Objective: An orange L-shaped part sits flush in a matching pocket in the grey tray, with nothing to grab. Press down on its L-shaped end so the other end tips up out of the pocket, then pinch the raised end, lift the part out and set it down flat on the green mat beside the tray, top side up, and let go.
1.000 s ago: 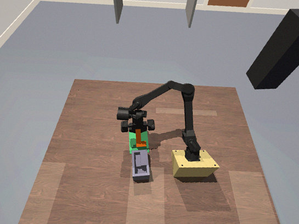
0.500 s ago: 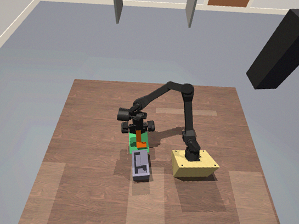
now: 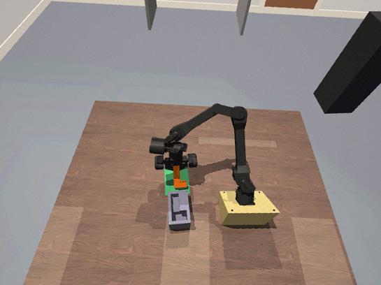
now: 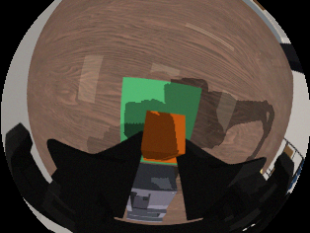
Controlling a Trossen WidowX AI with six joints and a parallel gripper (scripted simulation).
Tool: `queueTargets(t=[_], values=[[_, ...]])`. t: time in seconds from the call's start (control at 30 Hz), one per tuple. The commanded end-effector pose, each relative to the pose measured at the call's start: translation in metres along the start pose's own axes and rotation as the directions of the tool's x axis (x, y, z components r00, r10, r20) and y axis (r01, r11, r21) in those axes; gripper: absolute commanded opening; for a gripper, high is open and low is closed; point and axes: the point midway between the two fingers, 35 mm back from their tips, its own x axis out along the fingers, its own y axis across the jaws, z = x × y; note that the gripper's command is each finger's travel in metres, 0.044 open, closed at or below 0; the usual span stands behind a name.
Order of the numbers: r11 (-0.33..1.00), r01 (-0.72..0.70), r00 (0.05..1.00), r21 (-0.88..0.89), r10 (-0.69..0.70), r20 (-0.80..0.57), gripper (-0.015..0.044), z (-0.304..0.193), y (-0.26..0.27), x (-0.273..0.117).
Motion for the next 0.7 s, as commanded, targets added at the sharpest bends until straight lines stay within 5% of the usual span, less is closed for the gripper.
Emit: queueTargets(t=[0.0, 0.23, 0.37, 0.67], values=[[1.000, 0.000, 1.000, 0.000, 0.000, 0.000, 0.0210, 0.000, 0.000, 0.000], [1.000, -0.001, 1.000, -0.002, 0.001, -0.008, 0.0394, -0.002, 0.004, -0.046], [1.000, 0.001, 1.000, -0.003, -0.001, -0.005, 0.0400, -0.001, 0.001, -0.086], [1.000, -0.009, 1.000, -0.007, 0.009, -0.004, 0.0400, -0.001, 0.003, -0.082]])
